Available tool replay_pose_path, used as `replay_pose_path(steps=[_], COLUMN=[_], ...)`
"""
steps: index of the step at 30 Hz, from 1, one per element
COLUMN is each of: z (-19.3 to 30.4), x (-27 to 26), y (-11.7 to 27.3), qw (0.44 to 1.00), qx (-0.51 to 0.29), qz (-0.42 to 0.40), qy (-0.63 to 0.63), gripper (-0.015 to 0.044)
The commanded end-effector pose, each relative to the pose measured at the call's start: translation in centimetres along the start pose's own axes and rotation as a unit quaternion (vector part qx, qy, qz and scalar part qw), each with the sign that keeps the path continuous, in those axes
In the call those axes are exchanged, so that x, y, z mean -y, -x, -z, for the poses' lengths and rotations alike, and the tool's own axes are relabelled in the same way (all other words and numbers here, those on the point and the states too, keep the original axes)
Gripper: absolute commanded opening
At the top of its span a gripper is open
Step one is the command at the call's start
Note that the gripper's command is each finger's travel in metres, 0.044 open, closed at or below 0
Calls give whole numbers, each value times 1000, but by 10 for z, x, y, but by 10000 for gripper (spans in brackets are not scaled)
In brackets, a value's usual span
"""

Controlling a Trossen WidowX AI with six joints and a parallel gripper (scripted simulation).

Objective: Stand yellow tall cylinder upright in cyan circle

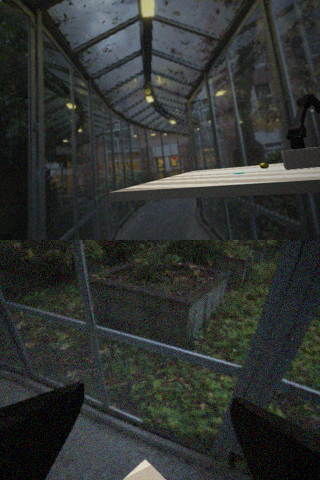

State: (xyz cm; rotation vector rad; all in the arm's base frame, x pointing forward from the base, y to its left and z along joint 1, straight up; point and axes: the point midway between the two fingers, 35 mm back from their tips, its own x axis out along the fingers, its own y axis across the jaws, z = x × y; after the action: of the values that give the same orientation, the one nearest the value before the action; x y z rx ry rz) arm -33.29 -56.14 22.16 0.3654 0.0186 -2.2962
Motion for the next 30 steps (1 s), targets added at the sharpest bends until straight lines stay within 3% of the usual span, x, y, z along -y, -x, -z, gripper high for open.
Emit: replay_pose_path(steps=[1, 4, 30], z=[1, 10, 127], x=[-1, -22, -197], y=[1, 9, 156], qw=[1000, 1000, 957], qx=[-1, -18, -203], qz=[-1, -18, -183], qy=[0, 6, 99], gripper=[374, 309, 309])
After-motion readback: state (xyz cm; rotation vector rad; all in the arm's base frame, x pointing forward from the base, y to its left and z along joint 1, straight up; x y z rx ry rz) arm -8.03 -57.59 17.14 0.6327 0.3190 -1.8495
